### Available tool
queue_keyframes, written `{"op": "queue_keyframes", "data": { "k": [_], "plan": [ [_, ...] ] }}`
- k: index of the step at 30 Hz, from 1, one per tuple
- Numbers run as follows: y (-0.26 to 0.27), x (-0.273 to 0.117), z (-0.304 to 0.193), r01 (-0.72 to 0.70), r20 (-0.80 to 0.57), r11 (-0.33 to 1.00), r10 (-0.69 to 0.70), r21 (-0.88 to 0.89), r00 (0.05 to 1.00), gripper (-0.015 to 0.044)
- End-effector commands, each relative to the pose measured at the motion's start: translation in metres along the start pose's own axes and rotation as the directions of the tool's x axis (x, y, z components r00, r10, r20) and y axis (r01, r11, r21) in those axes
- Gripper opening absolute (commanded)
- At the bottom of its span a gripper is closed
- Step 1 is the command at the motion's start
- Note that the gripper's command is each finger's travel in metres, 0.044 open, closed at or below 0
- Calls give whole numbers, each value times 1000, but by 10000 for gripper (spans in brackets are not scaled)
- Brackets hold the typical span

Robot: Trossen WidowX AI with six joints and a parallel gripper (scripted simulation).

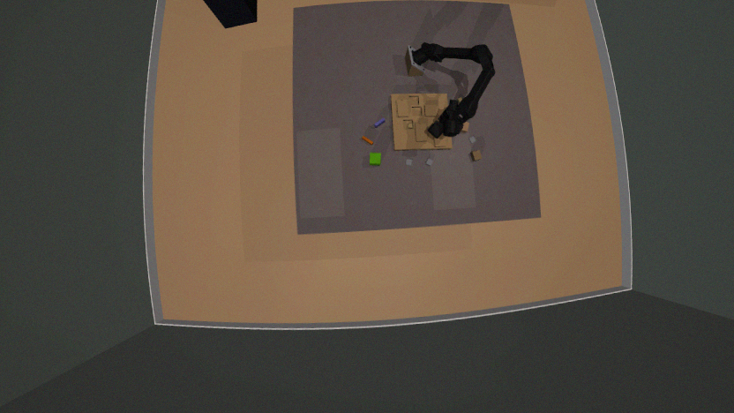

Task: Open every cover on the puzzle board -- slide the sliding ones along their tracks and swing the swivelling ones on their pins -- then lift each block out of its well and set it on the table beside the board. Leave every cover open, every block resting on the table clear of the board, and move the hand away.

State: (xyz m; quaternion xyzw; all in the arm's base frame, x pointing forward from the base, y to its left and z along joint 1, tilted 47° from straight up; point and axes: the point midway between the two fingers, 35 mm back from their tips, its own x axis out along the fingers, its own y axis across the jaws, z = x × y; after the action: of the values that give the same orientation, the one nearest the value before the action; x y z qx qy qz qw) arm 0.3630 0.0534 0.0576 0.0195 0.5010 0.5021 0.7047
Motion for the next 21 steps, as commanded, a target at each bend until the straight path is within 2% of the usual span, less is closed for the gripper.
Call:
{"op": "queue_keyframes", "data": {
  "k": [1,14,21],
  "plan": [
    [-1,-9,1,6,0,987,-6,158,1000,144],
    [1,-29,0,6,-1,831,-7,557,1000,144],
    [1,-30,0,6,-1,818,-6,575,1000,144]
  ]
}}
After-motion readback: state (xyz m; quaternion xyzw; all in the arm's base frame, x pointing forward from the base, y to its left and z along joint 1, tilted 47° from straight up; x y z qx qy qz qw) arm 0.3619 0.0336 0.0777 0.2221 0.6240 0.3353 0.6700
